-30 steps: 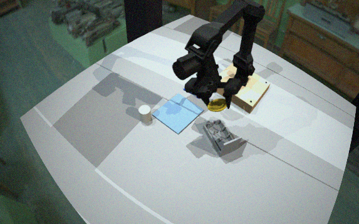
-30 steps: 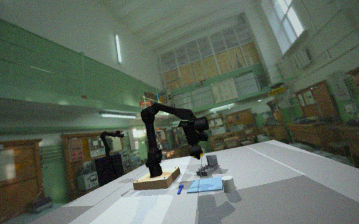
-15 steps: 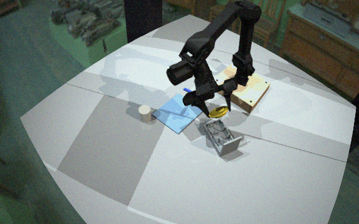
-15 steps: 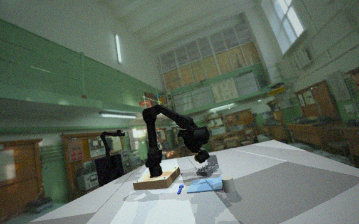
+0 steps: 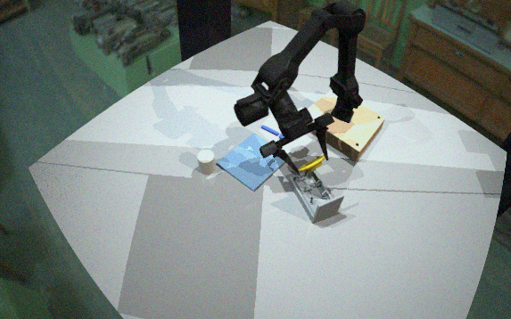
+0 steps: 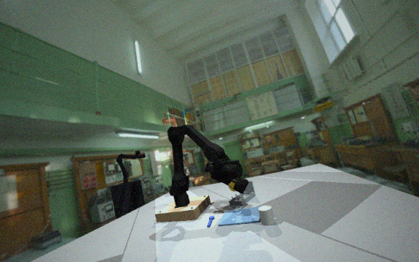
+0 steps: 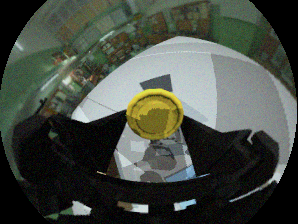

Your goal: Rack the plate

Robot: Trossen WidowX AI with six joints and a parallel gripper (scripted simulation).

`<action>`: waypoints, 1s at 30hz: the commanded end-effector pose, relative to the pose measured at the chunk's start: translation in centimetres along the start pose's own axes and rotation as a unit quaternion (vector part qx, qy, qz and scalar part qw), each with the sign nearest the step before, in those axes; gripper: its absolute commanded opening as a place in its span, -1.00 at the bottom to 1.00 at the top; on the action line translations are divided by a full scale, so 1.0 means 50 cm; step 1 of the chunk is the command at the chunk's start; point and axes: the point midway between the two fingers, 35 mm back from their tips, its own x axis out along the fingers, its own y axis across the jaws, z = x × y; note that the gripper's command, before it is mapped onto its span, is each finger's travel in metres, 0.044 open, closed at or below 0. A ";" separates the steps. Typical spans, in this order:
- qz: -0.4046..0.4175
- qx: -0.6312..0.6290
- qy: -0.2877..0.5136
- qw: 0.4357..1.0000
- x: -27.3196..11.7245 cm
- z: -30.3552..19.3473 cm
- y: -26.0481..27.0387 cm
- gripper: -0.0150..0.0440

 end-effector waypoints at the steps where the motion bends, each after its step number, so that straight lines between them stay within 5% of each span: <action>1: 0.002 -0.049 -0.038 0.998 0.001 -0.003 -0.002 -0.49; 30: -0.077 -0.323 -0.238 0.913 -0.018 -0.020 0.000 -0.49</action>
